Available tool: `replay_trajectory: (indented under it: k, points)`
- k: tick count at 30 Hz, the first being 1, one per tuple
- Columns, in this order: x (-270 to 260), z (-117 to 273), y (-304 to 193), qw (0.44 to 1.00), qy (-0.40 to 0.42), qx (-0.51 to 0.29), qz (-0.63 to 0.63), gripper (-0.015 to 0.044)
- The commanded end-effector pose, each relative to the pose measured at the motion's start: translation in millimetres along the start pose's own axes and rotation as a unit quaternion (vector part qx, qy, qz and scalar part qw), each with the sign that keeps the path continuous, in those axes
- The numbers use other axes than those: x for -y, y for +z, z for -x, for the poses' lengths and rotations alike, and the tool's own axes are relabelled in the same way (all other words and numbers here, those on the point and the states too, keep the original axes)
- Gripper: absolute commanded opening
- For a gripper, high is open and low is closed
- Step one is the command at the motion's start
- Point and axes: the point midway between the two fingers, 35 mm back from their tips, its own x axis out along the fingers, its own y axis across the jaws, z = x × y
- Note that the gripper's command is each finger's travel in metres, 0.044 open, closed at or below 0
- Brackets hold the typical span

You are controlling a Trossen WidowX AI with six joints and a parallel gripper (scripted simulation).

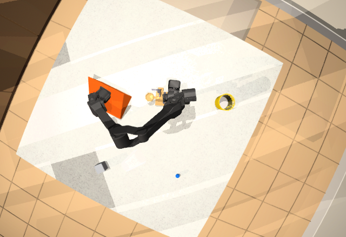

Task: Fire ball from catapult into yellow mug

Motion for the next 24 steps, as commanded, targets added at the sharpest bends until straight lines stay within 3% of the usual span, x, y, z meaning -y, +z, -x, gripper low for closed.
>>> replay_trajectory:
  k: [1,5,24]
  points:
    - [-0.3,3.3,0.4,1.000,0.001,0.000,0.000,0.0085]
    - [-0.5,47.6,0.4,1.000,0.001,0.000,0.000,0.0000]
    - [-0.8,26.9,3.2,1.000,0.000,0.001,0.002,0.0000]
